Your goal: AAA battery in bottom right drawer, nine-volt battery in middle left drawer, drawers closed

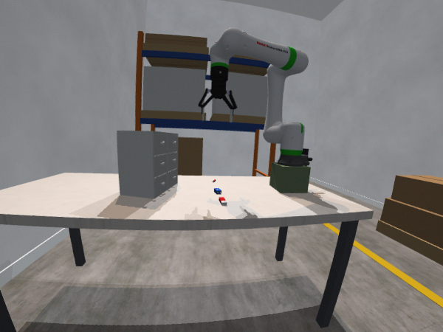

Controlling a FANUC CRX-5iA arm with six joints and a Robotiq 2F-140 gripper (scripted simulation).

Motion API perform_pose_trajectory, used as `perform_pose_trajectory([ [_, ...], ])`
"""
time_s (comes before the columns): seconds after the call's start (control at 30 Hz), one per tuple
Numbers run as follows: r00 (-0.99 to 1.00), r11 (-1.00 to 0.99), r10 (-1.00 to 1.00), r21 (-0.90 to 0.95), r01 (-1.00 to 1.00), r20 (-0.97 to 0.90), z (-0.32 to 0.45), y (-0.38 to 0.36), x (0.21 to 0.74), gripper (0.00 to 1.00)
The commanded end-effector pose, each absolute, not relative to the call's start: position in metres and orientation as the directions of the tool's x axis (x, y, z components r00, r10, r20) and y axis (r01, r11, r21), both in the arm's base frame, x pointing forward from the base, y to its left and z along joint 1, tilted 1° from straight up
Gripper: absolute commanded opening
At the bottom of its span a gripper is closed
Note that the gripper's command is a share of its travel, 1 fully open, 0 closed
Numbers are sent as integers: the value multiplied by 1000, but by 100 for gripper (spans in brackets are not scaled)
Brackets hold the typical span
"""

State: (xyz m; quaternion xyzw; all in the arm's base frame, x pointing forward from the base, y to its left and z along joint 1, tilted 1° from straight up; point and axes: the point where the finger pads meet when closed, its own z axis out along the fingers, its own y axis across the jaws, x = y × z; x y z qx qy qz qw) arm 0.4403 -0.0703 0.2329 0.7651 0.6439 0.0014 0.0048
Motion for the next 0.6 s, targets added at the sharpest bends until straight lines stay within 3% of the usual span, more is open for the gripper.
perform_pose_trajectory([
  [0.0,182,-182,983,10,983,1,234,-73,437,100],
  [0.4,195,-195,981,10,981,1,234,-73,437,100],
  [0.57,362,-362,932,10,932,3,222,-73,439,100],
])
